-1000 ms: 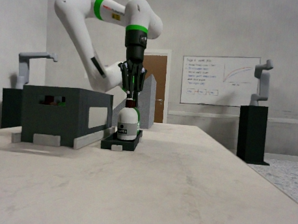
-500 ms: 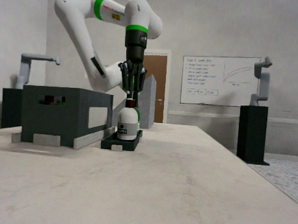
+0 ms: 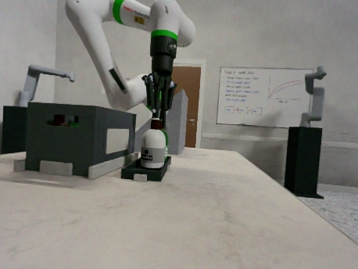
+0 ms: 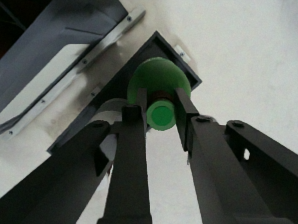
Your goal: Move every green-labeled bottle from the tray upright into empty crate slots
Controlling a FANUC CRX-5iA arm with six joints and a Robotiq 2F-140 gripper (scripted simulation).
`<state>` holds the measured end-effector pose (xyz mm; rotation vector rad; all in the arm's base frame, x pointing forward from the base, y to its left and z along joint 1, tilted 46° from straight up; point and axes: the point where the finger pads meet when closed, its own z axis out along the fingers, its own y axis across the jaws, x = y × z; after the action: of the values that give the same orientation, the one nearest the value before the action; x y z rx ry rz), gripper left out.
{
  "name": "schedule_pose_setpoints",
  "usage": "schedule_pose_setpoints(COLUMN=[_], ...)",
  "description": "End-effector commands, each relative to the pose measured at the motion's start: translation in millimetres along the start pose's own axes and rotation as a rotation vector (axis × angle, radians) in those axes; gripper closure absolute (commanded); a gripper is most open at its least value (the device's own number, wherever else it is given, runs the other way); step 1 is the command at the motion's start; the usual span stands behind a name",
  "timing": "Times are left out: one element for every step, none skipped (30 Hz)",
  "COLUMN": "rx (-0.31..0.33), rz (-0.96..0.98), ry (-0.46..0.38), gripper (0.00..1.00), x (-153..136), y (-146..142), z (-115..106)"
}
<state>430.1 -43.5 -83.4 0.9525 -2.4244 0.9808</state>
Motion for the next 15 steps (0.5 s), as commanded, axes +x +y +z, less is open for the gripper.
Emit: schedule_pose_setpoints(rx=[0.001,0.001,0.001,0.001,0.001,0.001,0.001,0.001,0.001,0.001,0.001,0.001,0.001,0.001,0.001], rz=[0.000,0.000,0.000,0.000,0.000,0.000,0.000,0.000,0.000,0.000,0.000,0.000,0.000,0.000,0.000], ry=[-0.002,-0.002,-0.002,-0.002,-0.002,-0.002,-0.002,-0.002,-0.002,-0.002,-0.002,-0.002,-0.002,-0.002,-0.002], gripper=[0.90,0.90,0.90,0.90,0.90,0.90,0.90,0.90,0.90,0.90,0.90,0.90,0.90,0.90,0.90], x=[-0.8,-0.8,-0.8,-0.8,-0.8,-0.8,-0.8,-0.8,-0.8,-0.8,-0.8,-0.8,-0.8,-0.8,-0.8], y=[-0.2,-0.2,-0.2,-0.2,-0.2,-0.2,-0.2,-0.2,-0.2,-0.2,-0.2,-0.2,-0.2,-0.2,-0.2], z=[-1.2,-1.3,-1.4,-1.5,-1.6,-1.7,-1.9,-1.9,-1.9,-2.0,-2.2,-2.3,-2.5,-2.7,-2.9])
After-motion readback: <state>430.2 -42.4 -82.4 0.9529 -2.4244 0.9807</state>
